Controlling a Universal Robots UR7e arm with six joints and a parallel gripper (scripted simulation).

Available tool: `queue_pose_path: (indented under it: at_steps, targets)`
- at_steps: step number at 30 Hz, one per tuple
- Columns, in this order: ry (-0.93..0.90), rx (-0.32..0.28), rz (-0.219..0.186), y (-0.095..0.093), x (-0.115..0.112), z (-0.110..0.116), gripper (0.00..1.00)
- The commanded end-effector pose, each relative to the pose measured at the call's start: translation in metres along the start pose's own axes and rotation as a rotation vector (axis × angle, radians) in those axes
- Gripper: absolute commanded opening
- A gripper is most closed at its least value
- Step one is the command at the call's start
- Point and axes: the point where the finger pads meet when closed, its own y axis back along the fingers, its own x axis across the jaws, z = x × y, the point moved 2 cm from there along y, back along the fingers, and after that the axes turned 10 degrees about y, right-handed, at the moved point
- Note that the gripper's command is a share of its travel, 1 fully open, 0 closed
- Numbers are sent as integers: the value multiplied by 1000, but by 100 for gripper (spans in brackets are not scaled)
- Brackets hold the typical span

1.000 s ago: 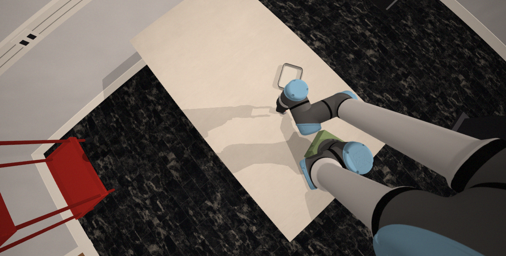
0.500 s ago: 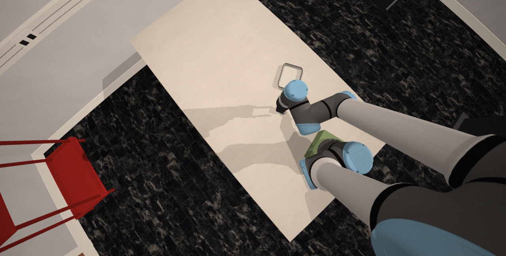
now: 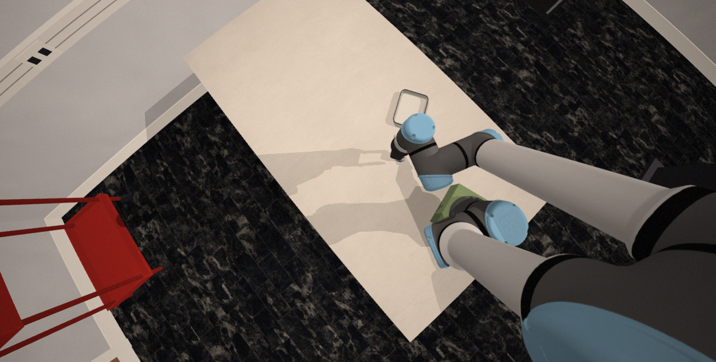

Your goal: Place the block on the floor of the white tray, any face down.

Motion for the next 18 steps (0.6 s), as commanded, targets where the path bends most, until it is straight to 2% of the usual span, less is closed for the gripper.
queue_pose_path:
  at_steps: [1, 11, 18]
  targets:
    - [0, -1, -1, -4, 0, 0, 94]
    - [0, -1, -1, -29, 0, 0, 94]
    - [0, -1, -1, -33, 0, 0, 94]
